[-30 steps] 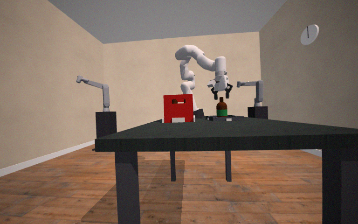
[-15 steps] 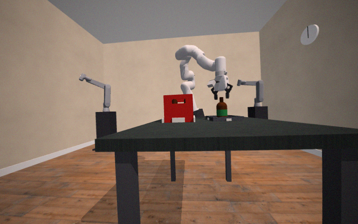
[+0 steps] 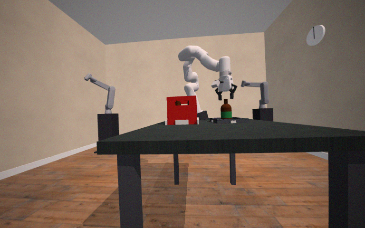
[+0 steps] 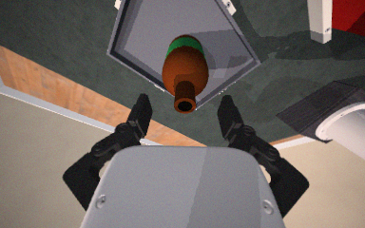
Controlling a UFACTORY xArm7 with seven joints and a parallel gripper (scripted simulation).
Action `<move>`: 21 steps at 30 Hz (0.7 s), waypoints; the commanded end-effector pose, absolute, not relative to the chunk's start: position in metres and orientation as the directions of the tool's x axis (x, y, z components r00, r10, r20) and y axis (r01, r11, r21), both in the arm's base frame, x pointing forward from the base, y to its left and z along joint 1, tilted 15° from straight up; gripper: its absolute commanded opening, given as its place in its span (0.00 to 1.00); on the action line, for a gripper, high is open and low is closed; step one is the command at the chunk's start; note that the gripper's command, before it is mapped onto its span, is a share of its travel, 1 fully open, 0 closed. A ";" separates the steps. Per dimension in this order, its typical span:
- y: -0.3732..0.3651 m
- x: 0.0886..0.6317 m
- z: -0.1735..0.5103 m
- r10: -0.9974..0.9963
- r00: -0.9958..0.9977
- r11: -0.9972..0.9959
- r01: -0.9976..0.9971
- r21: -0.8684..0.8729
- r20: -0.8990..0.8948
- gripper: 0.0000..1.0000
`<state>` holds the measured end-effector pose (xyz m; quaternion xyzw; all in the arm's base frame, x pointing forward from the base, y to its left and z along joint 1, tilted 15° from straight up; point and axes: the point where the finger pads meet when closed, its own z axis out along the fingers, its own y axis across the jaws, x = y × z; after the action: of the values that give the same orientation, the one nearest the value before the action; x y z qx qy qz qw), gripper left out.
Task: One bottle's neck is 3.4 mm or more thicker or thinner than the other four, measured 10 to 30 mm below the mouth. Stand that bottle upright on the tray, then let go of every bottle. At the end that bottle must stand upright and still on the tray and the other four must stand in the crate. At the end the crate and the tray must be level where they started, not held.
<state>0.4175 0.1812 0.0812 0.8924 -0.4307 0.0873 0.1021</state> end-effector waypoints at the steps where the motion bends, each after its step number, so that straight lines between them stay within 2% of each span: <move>1: 0.184 0.418 0.089 -0.751 0.614 -0.610 -0.786 0.102 0.244 1.00; 21: 0.196 0.415 0.132 -0.751 0.614 -0.610 -0.786 0.102 0.244 1.00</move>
<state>0.4148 0.1924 0.1226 0.8925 -0.4307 0.0875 0.1016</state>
